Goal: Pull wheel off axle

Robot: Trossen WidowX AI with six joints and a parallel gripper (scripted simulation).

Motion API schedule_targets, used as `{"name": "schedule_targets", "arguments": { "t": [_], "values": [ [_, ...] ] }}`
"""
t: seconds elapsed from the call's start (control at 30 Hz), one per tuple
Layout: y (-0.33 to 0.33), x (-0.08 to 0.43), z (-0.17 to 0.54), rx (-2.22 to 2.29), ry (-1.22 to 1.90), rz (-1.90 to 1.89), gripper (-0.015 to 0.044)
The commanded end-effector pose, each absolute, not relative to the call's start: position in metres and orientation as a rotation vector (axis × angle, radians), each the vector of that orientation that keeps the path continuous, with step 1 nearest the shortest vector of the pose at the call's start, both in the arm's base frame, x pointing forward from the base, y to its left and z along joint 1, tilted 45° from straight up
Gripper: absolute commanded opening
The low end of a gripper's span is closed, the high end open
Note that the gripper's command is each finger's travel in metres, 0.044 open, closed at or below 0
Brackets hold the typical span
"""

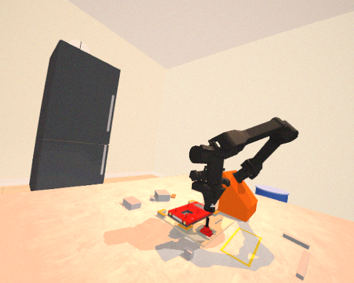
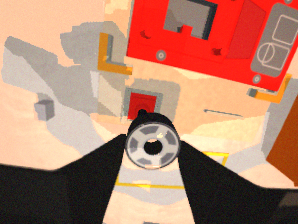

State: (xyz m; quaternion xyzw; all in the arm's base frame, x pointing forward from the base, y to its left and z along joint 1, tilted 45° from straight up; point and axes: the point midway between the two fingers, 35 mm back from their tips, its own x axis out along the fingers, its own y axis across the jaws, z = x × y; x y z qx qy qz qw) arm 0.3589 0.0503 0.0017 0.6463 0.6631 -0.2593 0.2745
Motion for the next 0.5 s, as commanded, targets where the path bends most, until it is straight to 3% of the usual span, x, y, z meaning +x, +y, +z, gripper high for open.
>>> {"name": "schedule_targets", "arguments": {
  "t": [0.0, 0.47],
  "values": [
    [0.04, 0.359, 0.013, 1.735, 1.762, -0.683, 0.0],
    [0.078, 0.337, 0.047, 1.738, 1.767, -0.694, 0.0]
  ]
}}
